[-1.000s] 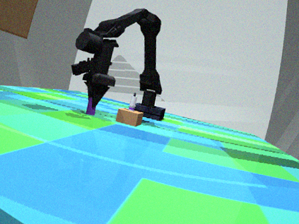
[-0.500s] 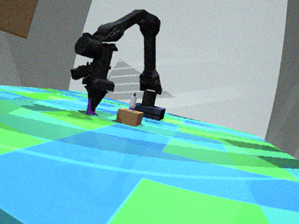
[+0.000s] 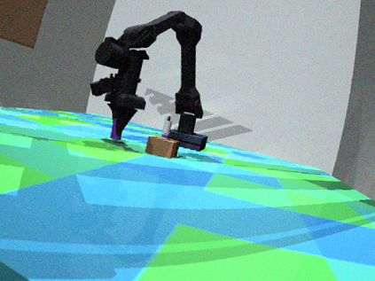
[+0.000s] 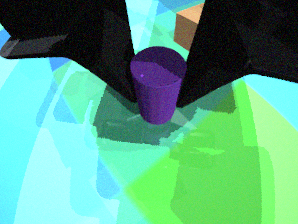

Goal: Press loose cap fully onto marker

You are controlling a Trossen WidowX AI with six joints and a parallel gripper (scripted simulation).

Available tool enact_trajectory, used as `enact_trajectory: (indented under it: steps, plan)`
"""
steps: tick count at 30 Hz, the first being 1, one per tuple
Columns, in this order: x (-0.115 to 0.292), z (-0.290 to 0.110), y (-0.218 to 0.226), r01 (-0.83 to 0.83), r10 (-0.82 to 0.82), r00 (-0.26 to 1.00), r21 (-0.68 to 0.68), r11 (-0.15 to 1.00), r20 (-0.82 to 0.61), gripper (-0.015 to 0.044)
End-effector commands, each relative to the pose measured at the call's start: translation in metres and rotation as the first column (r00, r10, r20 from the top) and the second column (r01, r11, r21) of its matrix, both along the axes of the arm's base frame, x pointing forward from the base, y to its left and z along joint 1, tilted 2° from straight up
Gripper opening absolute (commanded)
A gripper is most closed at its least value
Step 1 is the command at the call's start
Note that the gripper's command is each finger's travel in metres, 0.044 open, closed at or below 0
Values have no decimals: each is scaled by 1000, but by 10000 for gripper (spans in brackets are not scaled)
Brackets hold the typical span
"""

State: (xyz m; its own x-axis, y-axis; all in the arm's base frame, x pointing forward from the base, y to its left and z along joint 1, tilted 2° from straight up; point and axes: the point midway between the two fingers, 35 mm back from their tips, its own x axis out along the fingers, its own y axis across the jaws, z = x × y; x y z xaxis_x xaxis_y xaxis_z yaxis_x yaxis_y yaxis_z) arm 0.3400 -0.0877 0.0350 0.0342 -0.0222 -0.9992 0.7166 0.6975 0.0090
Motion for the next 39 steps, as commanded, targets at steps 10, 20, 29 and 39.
enact_trajectory:
  steps: [10, 20, 29, 39]
  plan:
    - [1, 47, 0, -2, 2, 1000, -8, 1000, 19, 0]
    - [-3, 56, 22, -2, 2, 1000, -6, 1000, 18, 0]
    - [-11, 70, 56, -2, 2, 1000, -3, 1000, 18, 0]
    - [-25, 84, 91, -2, 2, 1000, 0, 1000, 17, 0]
